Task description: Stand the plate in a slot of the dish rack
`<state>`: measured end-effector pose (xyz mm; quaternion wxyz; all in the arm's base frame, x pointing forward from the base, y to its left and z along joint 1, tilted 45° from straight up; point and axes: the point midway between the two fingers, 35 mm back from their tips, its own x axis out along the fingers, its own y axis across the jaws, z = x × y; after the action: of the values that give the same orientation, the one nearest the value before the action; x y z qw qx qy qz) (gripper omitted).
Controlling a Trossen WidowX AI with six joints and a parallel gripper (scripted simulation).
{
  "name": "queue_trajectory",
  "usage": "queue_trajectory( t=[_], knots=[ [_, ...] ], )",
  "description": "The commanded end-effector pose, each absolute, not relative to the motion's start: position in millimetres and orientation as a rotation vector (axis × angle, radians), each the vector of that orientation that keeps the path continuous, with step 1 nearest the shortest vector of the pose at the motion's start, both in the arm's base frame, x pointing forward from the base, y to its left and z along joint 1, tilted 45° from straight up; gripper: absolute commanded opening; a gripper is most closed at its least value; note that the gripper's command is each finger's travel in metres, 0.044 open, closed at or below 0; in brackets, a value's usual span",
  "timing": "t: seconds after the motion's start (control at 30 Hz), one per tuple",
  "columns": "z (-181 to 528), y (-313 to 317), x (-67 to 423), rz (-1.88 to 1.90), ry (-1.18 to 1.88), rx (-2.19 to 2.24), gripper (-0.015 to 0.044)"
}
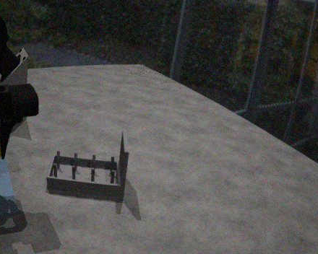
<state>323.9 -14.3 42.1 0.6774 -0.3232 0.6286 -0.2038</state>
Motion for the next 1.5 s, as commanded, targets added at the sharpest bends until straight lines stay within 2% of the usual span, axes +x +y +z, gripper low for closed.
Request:
queue_trajectory(
  t=[0.0, 0.8, 1.27, 1.47],
  knots=[
    [55.9, 1.0, 325.7, -0.455, 1.404, -0.713, 0.0],
    [126.9, 72.8, 311.6, -0.468, 1.402, -0.722, 0.0],
    [71.1, 118.2, 259.6, -0.729, 1.254, -0.386, 0.0],
    [67.9, 119.6, 256.4, -0.741, 1.249, -0.37, 0.0]
  ],
)
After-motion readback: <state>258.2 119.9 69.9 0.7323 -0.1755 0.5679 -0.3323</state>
